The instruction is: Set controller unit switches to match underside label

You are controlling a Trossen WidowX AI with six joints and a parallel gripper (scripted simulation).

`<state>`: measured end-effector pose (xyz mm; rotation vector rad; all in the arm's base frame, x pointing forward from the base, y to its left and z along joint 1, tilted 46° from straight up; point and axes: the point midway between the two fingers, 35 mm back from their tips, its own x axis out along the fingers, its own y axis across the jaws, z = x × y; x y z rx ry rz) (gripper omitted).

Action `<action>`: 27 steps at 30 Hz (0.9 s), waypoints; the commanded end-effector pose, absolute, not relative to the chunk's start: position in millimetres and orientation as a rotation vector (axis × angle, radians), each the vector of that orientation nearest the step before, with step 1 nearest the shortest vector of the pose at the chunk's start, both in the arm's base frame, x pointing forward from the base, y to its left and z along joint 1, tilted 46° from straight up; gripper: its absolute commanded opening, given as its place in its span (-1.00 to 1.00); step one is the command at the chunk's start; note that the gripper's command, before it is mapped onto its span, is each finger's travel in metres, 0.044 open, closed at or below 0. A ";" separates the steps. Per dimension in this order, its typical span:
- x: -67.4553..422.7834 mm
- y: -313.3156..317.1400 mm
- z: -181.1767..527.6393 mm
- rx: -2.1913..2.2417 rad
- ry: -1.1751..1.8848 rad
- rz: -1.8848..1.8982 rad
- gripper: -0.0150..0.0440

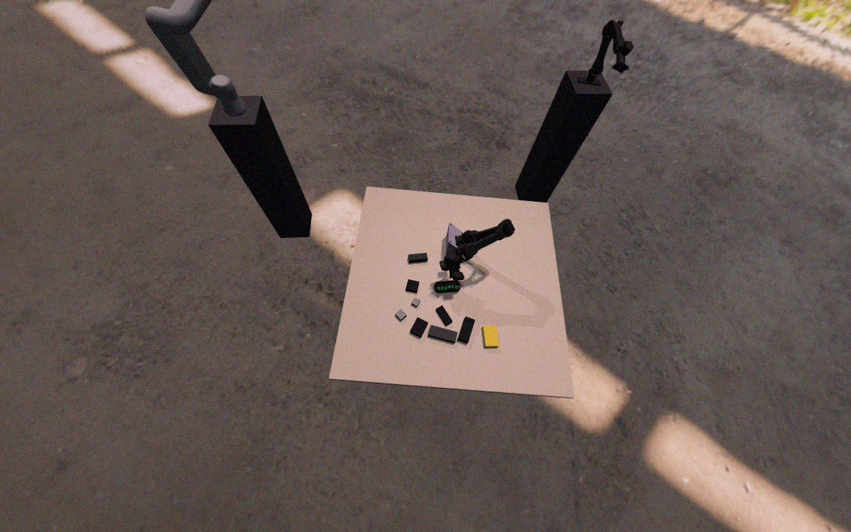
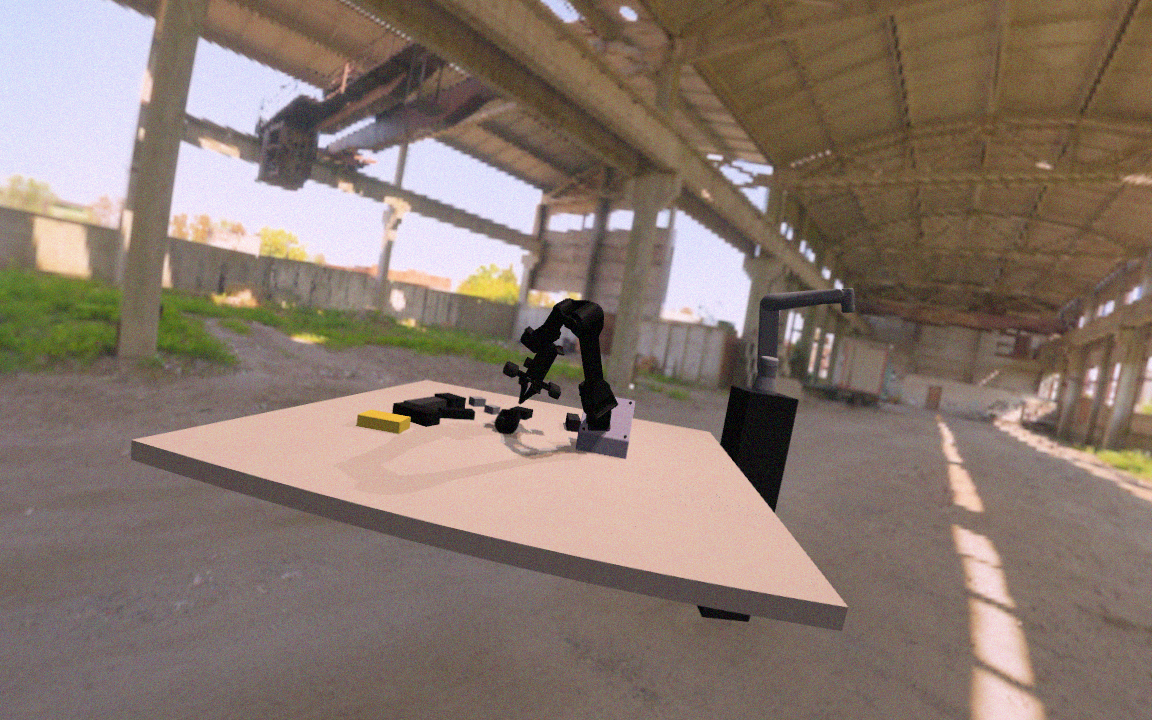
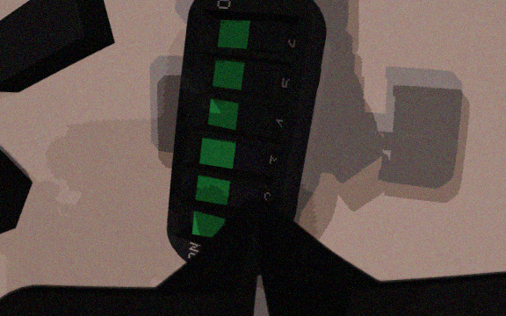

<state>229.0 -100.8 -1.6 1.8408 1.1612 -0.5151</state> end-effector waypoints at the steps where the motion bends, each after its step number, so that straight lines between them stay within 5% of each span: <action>1: 211.6 -58.0 -7.2 2.017 1.294 -0.504 -0.49; 27: 216.5 -43.1 -24.8 2.016 1.293 -0.507 -0.49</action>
